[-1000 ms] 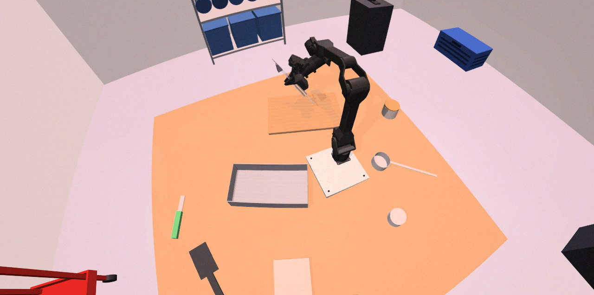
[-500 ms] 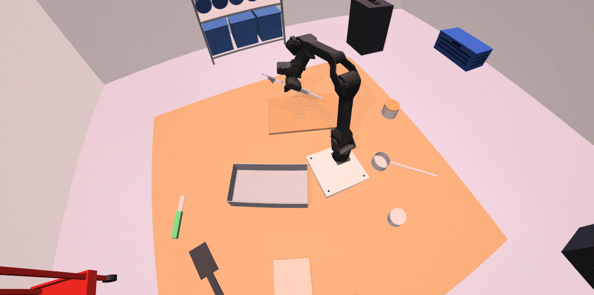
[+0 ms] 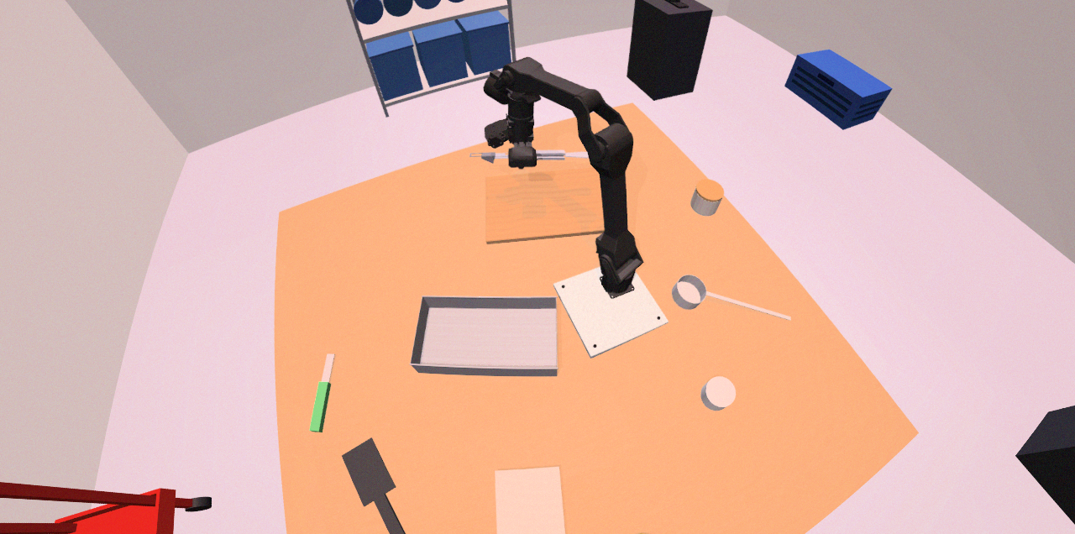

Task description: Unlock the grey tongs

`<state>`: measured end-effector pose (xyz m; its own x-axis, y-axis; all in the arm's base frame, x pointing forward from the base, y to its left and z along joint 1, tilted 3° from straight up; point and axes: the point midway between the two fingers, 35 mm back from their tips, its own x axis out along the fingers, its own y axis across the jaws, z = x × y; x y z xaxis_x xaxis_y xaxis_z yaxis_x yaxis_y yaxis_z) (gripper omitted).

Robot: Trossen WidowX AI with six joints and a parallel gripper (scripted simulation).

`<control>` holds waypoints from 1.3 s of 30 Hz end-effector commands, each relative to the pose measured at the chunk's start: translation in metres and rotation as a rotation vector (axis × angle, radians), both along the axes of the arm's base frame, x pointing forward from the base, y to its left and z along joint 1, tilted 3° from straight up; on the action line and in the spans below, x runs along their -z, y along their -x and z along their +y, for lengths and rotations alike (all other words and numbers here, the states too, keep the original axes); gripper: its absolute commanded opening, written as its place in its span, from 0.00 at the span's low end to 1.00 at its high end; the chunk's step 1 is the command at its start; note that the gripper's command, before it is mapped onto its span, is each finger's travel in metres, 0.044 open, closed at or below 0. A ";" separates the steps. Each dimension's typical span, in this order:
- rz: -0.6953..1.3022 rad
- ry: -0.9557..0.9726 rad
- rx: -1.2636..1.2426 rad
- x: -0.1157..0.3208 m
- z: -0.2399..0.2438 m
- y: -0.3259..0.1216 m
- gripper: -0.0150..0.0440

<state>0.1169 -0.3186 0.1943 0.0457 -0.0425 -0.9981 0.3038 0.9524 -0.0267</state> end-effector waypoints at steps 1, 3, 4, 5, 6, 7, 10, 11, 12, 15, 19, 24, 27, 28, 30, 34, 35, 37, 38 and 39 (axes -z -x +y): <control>0.077 0.011 -0.007 -0.003 -0.001 0.000 0.00; 0.082 0.011 -0.008 -0.004 -0.001 0.000 0.00; 0.082 0.011 -0.008 -0.004 -0.001 0.000 0.00; 0.082 0.011 -0.008 -0.004 -0.001 0.000 0.00; 0.082 0.011 -0.008 -0.004 -0.001 0.000 0.00; 0.082 0.011 -0.008 -0.004 -0.001 0.000 0.00; 0.082 0.011 -0.008 -0.003 -0.001 0.000 0.00; 0.082 0.011 -0.008 -0.003 -0.001 0.000 0.00; 0.082 0.011 -0.008 -0.002 -0.001 0.000 0.00; 0.082 0.011 -0.008 0.002 -0.002 0.000 0.00; 0.082 0.011 -0.008 0.008 -0.004 0.000 0.00; 0.082 0.011 -0.008 0.016 -0.005 -0.001 0.00; 0.082 0.011 -0.008 0.021 -0.006 -0.001 0.00; 0.082 0.012 -0.008 0.023 -0.006 -0.001 0.00; 0.082 0.012 -0.008 0.026 -0.007 -0.001 0.00; 0.081 0.012 -0.008 0.033 -0.008 -0.001 0.00; 0.081 0.012 -0.008 0.034 -0.008 -0.001 0.00; 0.081 0.012 -0.008 0.037 -0.008 -0.001 0.00; 0.081 0.012 -0.008 0.039 -0.009 -0.001 0.00; 0.081 0.012 -0.008 0.041 -0.009 -0.001 0.00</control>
<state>0.1184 -0.3264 0.1572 -0.0299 -0.0503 -0.9983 0.2949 0.9538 -0.0569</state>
